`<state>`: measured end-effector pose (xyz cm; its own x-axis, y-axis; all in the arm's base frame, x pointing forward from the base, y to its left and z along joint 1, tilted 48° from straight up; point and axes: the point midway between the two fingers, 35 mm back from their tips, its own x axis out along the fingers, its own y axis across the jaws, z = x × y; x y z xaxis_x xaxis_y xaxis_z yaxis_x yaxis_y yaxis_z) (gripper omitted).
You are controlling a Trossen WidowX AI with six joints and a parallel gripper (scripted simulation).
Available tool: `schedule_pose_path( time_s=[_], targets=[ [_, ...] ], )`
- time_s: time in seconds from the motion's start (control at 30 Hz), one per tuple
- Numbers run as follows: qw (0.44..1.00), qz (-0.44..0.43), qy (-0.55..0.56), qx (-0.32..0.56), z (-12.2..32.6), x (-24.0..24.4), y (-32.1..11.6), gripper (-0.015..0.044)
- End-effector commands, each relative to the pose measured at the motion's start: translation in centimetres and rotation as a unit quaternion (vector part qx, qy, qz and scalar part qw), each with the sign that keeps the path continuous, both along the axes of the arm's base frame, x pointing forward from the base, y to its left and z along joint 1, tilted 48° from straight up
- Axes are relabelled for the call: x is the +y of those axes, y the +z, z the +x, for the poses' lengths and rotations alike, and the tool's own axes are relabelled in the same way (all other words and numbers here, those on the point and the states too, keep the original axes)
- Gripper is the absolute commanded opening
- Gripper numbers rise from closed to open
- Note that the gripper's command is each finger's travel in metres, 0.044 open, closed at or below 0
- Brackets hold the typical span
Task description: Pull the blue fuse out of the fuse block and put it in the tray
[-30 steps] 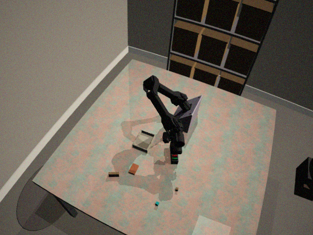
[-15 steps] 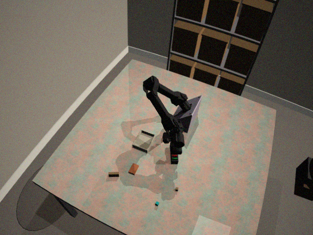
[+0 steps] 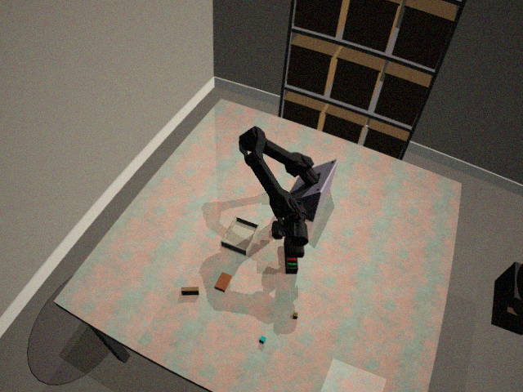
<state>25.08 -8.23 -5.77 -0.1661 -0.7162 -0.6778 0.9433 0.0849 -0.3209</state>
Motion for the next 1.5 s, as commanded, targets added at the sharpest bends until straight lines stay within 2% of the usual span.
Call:
schedule_pose_path(
  time_s=[0.0,1.47],
  targets=[
    [1.000,0.000,0.000,0.000,0.0,0.0,0.0,0.0000],
    [1.000,0.000,0.001,0.001,0.4,1.6,1.4,0.0000]
  ],
)
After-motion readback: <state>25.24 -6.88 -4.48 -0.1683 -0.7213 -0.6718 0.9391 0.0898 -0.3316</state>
